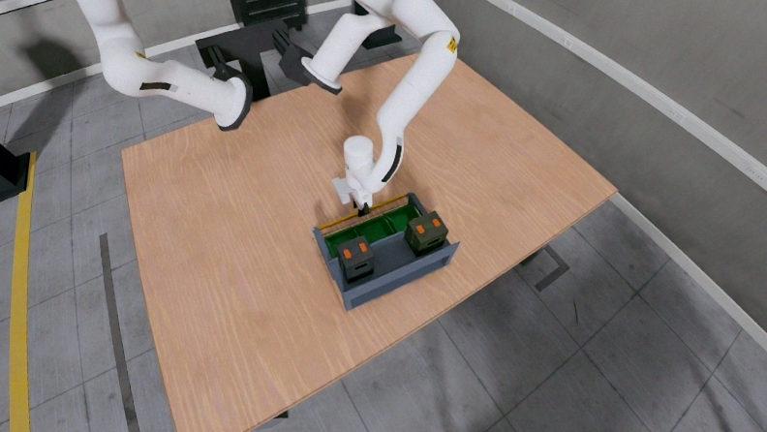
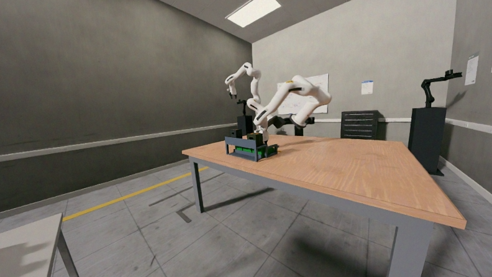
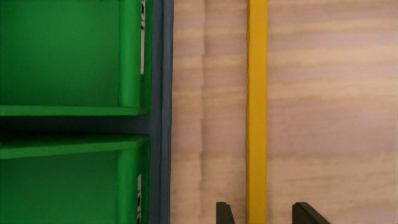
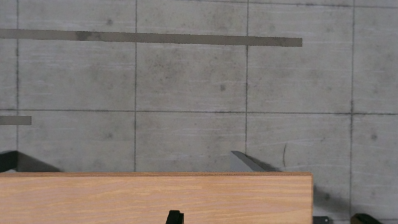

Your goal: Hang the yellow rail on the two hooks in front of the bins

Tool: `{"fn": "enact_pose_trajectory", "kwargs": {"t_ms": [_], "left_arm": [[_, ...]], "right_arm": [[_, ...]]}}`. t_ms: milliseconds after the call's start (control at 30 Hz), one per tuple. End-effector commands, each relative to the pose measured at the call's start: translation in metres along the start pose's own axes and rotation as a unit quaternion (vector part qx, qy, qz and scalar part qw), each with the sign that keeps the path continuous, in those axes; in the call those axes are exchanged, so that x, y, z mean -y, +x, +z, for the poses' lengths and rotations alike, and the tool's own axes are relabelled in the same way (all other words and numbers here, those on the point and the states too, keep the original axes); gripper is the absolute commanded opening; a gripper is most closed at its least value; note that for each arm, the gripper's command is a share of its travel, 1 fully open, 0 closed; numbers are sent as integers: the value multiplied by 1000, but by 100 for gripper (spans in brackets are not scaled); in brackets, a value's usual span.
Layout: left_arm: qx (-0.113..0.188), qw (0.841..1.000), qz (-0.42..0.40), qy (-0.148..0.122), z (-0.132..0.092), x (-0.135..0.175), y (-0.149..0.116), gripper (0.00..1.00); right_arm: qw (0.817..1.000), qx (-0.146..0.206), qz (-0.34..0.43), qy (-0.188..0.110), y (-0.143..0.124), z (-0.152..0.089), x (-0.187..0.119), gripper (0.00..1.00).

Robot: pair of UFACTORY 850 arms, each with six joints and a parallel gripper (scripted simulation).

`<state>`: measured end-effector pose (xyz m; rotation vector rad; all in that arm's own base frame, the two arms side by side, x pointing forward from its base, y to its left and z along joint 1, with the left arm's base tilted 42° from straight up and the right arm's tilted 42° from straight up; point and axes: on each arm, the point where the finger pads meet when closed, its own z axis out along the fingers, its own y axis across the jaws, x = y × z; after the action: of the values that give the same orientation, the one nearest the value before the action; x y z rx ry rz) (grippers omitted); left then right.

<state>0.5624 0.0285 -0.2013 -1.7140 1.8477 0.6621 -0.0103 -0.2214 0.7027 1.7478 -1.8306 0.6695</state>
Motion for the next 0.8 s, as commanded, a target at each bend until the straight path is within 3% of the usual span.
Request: {"fn": "enact_pose_trajectory", "kwargs": {"t_ms": [0,767], "left_arm": [[0,1000,0,1,-1,1,0,39],[0,1000,0,1,6,1,0,39]], "right_arm": [[1000,-1,0,0,0,-1,0,100],[1000,-1,0,0,0,-1,0,100]]}}
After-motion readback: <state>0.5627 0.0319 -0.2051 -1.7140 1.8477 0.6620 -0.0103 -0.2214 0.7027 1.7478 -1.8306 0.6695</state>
